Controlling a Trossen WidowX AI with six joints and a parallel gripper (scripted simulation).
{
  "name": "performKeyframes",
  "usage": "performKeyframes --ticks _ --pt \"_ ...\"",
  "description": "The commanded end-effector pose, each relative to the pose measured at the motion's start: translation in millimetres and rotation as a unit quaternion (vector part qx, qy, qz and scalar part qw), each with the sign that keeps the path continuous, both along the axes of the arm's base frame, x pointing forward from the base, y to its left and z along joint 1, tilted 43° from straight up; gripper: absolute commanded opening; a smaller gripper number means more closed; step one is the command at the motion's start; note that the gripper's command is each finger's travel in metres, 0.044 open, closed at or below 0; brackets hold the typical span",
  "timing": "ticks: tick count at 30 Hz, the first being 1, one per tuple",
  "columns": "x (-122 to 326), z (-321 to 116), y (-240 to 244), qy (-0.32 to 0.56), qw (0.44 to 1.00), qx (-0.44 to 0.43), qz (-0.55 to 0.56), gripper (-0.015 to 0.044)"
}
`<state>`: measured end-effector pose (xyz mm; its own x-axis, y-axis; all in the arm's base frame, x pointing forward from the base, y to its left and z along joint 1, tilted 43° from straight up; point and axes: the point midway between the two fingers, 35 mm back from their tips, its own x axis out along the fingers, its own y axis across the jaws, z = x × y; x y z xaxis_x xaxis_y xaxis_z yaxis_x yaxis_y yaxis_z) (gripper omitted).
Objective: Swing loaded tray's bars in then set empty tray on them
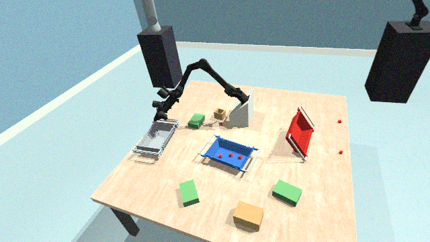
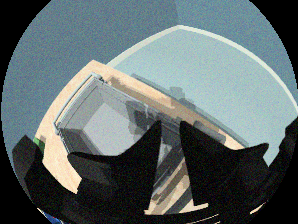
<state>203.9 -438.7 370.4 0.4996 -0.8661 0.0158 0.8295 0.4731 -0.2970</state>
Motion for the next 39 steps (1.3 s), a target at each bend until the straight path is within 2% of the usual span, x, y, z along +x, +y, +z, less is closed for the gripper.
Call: performKeyframes --ticks 1,6,14,17,22,26,29,31,39 --pt "42.2 -26.8 19.7 -0.001 0.998 0.049 0.037 0.0088" --pt "89.9 -61.5 52.5 0.015 0.991 0.113 0.067 0.0088" --pt "127.8 -111.9 92.7 0.042 0.976 0.204 0.059 0.0088" --pt "139.1 -144.7 112.0 0.094 0.965 0.242 0.046 0.0088" --pt "149.3 -211.0 165.5 0.235 0.927 0.293 0.012 0.0088" --pt "143.4 -248.7 209.6 0.359 0.886 0.292 -0.013 0.0088" --pt "131.2 -269.9 247.1 0.473 0.842 0.259 -0.033 0.0088" --pt "125.4 -274.9 261.5 0.519 0.821 0.235 -0.04 0.0088" --pt "124.8 -277.2 261.6 0.525 0.818 0.232 -0.041 0.0088"
